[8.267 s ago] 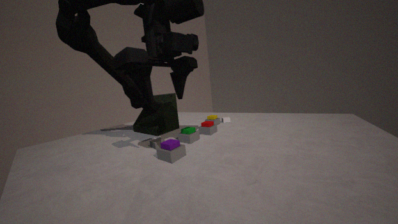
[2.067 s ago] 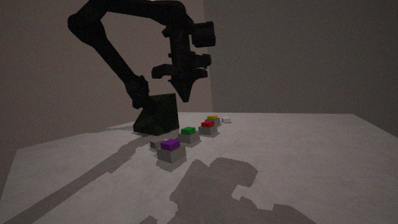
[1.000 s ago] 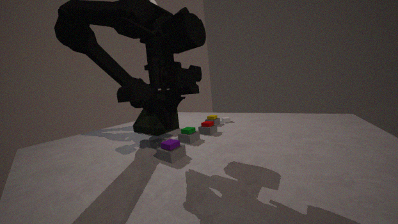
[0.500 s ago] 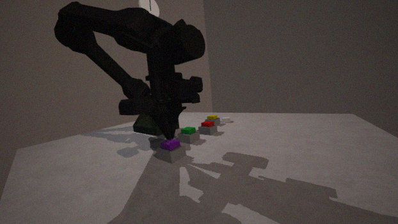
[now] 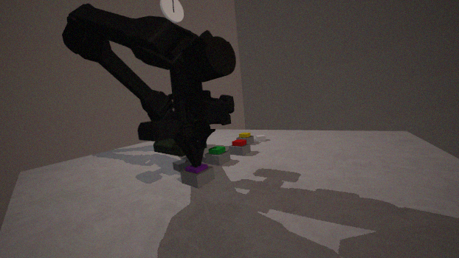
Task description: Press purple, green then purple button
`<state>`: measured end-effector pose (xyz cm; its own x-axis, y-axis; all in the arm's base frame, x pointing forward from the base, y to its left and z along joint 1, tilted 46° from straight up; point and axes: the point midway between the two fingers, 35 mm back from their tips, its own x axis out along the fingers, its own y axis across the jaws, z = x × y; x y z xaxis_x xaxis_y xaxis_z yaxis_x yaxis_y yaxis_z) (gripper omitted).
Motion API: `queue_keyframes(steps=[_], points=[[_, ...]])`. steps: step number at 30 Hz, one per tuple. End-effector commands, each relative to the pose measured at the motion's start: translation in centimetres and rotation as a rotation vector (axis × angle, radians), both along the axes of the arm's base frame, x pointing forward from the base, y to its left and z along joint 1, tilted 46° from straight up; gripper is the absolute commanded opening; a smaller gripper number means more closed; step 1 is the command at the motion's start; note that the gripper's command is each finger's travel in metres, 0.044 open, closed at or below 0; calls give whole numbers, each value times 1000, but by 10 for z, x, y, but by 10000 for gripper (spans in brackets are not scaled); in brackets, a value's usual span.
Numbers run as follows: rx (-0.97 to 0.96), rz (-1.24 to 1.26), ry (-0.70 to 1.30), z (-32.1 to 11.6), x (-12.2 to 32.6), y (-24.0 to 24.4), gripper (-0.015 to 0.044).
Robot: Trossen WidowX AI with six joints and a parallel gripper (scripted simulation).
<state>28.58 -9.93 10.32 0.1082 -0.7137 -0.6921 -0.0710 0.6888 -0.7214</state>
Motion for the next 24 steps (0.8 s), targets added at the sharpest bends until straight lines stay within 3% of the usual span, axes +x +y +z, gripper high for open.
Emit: queue_keyframes(steps=[1, 20, 24], points=[[0, -2, 10, -2, -2, -2, 20], [1, -2, 11, 21, -5, 23, 20], [41, 16, 5, 1, 13, 60, 125]])
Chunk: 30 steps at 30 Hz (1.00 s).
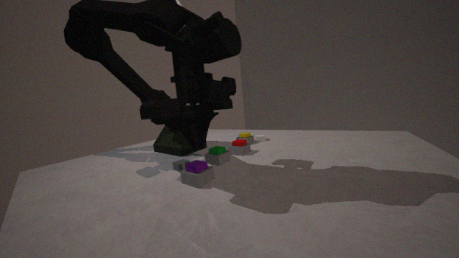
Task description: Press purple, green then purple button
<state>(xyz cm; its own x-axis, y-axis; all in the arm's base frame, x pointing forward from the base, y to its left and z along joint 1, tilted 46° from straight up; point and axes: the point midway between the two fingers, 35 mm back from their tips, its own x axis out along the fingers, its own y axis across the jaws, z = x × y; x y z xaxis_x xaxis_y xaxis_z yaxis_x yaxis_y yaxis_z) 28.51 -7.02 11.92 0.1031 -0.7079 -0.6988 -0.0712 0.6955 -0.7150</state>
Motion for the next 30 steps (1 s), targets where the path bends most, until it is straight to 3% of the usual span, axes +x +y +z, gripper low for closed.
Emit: queue_keyframes(steps=[1, 11, 23, 30], points=[[47, 24, 1, -24, 19, 47, 151], [105, 36, 15, -105, 20, 181, 400], [24, 3, 11, -208, -62, 289, 400], [18, 2, 9, -212, -67, 292, 400]])
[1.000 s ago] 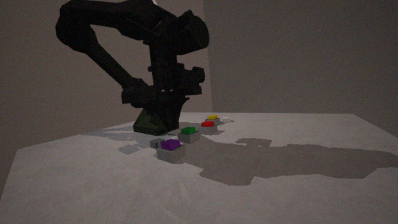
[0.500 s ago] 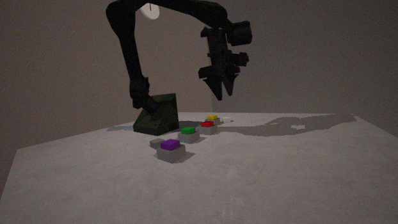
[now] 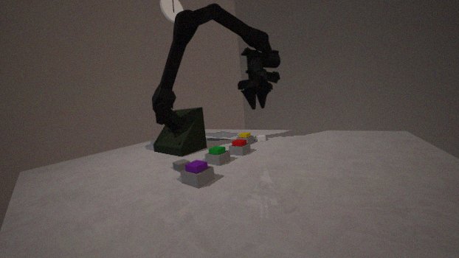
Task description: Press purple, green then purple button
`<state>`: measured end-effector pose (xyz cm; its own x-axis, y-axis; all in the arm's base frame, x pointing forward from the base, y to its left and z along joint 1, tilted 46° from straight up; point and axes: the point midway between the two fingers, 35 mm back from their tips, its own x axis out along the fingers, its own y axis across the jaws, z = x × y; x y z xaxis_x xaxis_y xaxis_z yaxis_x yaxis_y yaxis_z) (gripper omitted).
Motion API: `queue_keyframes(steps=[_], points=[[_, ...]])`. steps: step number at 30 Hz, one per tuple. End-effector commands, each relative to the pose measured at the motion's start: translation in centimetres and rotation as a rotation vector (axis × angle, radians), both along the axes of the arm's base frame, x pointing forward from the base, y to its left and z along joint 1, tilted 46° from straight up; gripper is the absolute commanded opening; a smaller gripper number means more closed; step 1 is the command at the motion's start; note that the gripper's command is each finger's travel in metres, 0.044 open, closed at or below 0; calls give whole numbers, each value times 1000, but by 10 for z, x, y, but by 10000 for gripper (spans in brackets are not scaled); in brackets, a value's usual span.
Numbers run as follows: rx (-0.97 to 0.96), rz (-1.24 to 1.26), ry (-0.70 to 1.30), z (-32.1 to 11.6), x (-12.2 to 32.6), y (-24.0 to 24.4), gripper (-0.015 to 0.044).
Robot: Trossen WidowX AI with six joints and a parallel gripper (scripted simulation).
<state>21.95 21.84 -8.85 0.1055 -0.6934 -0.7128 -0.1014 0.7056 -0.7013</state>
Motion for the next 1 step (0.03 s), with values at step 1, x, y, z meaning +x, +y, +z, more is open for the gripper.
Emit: queue_keyframes(steps=[1], points=[[1, -22, -11, -4, -1, 3, 400]])
